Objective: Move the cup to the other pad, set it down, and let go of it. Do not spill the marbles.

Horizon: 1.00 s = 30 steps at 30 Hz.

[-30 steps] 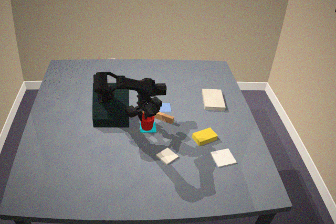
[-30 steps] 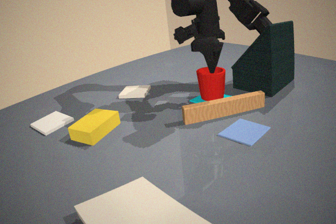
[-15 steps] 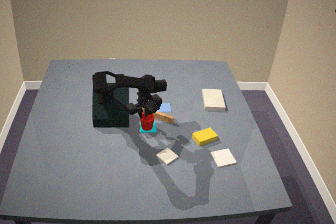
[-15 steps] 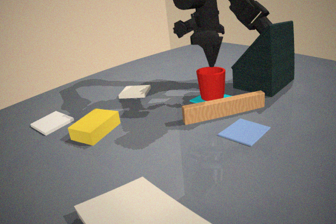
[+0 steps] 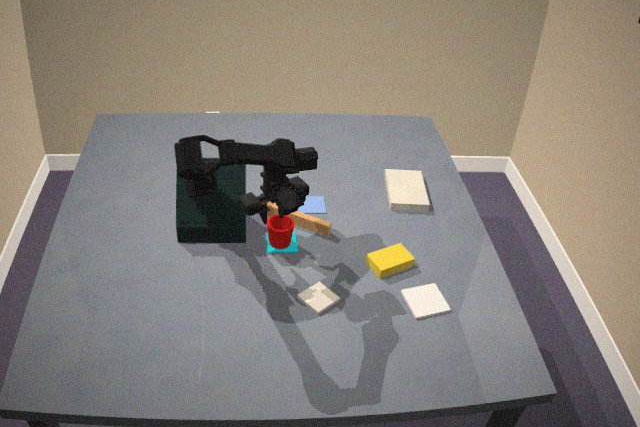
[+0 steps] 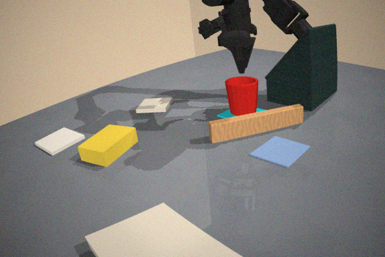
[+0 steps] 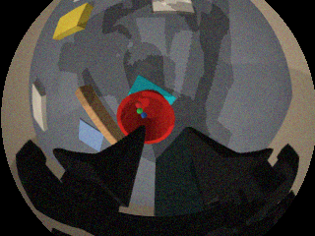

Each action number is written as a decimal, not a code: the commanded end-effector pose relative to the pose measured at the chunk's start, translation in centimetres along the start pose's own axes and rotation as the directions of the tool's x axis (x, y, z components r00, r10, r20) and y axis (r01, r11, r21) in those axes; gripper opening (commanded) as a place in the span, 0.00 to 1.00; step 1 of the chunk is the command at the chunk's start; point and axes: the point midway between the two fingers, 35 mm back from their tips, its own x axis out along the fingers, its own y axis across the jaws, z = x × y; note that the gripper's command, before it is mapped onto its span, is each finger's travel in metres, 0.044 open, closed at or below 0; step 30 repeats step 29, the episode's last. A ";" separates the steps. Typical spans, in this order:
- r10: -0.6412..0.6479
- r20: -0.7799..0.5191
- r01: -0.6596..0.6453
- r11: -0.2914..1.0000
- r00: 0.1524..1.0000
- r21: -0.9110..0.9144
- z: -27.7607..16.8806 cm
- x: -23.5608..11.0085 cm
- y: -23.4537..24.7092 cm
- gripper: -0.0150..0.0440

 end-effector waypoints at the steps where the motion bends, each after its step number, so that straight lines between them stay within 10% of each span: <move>1: 0.000 0.000 0.000 1.000 1.000 -0.003 0.0 0.0 0.0 0.78; 6: 0.002 -0.001 -0.002 1.000 1.000 -0.003 0.0 -0.5 0.1 1.00; 30: 0.007 0.000 -0.007 1.000 1.000 -0.003 0.0 -6.1 0.3 1.00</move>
